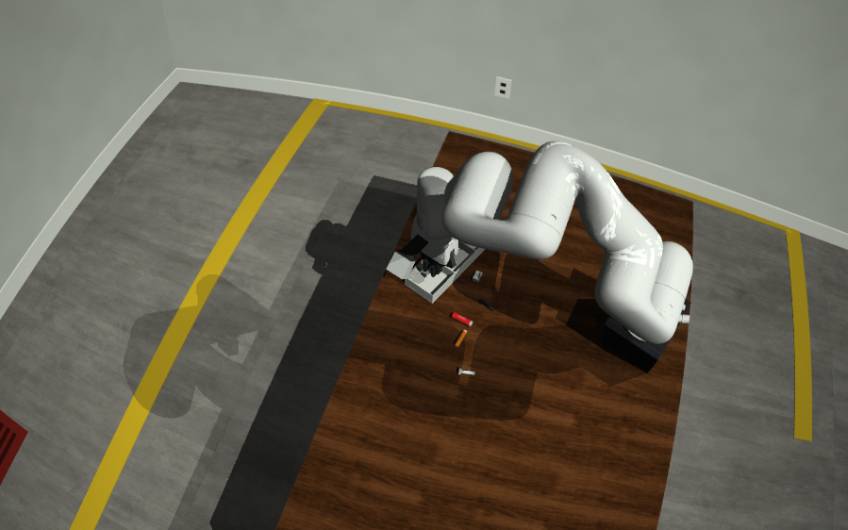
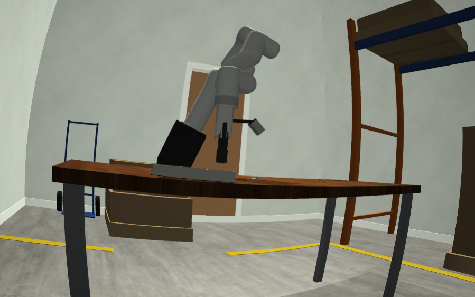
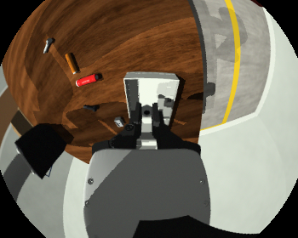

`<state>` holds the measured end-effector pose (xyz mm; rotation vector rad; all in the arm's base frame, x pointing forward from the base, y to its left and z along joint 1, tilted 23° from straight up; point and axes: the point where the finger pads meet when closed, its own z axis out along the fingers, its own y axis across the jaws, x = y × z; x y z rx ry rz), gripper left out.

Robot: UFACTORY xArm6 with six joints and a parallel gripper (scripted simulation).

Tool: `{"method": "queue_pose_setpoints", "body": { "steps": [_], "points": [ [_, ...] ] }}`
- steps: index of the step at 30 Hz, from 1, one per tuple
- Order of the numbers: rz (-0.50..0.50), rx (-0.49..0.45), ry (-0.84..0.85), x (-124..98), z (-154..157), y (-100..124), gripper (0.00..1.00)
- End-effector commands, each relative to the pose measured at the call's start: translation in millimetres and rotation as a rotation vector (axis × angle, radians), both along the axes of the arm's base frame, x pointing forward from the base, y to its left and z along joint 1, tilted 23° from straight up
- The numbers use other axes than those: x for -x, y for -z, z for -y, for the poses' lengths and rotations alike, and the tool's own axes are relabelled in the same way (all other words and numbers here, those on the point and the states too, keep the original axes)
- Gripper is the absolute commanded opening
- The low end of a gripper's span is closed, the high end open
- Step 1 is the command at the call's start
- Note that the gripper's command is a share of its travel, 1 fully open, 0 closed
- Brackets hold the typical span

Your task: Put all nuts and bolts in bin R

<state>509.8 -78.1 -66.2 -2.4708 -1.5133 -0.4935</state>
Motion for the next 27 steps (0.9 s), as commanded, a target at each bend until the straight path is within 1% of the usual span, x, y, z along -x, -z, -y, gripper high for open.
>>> {"method": "queue_pose_setpoints", "body": {
  "steps": [1,3,23,27],
  "points": [
    [0.001,0.000,0.000,-0.4,0.0,-0.5,0.00],
    [0.001,0.000,0.000,-0.3,0.0,-0.5,0.00],
    [0.001,0.000,0.000,-6.6,-12.3,32.8,0.00],
    [0.001,0.000,0.000,-6.9,-12.7,34.1,0.00]
  ]
}}
